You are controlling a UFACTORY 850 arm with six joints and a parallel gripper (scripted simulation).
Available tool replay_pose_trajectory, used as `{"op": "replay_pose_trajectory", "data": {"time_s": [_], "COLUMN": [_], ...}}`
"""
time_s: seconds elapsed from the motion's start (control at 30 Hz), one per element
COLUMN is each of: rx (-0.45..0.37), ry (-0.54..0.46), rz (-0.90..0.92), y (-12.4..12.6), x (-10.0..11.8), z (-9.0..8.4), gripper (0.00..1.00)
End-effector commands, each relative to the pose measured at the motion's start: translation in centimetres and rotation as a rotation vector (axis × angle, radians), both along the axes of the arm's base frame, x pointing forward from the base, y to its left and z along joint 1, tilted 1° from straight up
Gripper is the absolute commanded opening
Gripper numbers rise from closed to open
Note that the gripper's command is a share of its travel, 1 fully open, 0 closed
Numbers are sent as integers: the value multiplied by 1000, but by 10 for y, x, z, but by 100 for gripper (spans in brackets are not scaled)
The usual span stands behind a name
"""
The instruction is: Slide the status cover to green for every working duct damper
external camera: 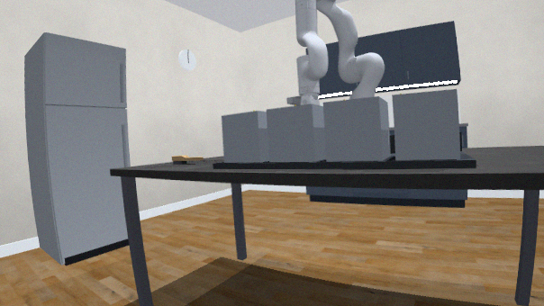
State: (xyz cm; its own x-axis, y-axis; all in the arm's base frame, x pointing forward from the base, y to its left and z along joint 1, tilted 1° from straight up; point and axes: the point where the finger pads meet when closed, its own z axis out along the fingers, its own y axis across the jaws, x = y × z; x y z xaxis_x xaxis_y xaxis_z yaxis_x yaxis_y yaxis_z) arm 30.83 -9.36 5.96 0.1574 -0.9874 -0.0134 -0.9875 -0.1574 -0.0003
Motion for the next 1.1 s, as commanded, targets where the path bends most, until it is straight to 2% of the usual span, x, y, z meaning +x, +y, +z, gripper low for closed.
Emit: {"op": "replay_pose_trajectory", "data": {"time_s": [0.0,1.07], "rx": [0,0], "ry": [-1,-1], "rz": [0,0], "y": [1,18], "x": [0,-2], "z": [0,1], "gripper": [0,0]}}
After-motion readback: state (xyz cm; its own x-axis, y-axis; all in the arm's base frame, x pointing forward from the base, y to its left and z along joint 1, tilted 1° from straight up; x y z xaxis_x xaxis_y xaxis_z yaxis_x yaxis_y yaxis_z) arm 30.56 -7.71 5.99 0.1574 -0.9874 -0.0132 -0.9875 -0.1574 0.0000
